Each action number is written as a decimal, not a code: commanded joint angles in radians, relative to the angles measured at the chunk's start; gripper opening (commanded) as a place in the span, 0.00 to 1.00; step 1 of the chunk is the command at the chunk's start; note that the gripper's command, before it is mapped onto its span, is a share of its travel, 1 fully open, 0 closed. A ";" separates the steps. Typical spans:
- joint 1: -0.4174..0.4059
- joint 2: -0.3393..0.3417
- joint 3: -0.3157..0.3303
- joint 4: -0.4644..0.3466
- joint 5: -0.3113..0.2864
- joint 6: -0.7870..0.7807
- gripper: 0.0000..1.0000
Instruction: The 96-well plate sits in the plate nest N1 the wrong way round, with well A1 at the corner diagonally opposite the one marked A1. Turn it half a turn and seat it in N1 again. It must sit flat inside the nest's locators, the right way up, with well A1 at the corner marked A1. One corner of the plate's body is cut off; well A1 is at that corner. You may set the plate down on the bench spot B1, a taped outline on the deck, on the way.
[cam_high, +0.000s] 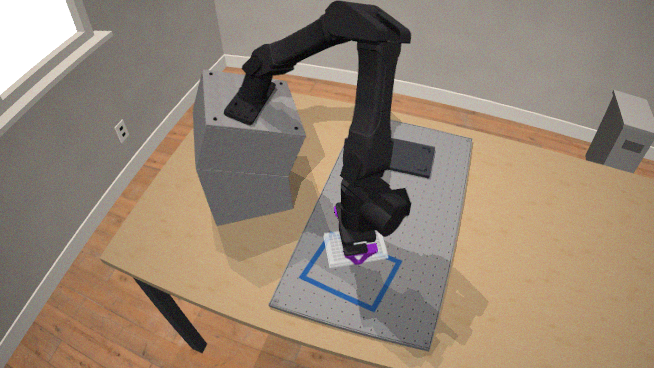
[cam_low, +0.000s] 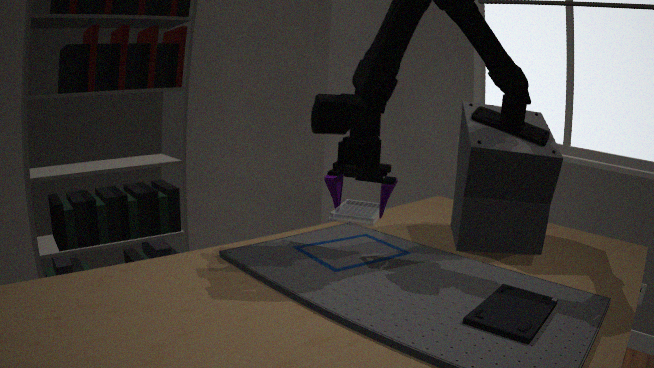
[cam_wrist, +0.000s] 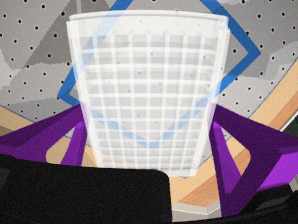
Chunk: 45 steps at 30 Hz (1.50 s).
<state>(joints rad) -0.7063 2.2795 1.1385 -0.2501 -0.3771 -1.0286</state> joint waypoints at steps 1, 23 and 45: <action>-0.019 -0.001 0.016 -0.023 -0.011 -0.033 0.00; -0.038 0.017 0.041 -0.036 -0.014 -0.419 0.00; -0.038 0.017 0.041 -0.037 -0.014 -0.536 0.00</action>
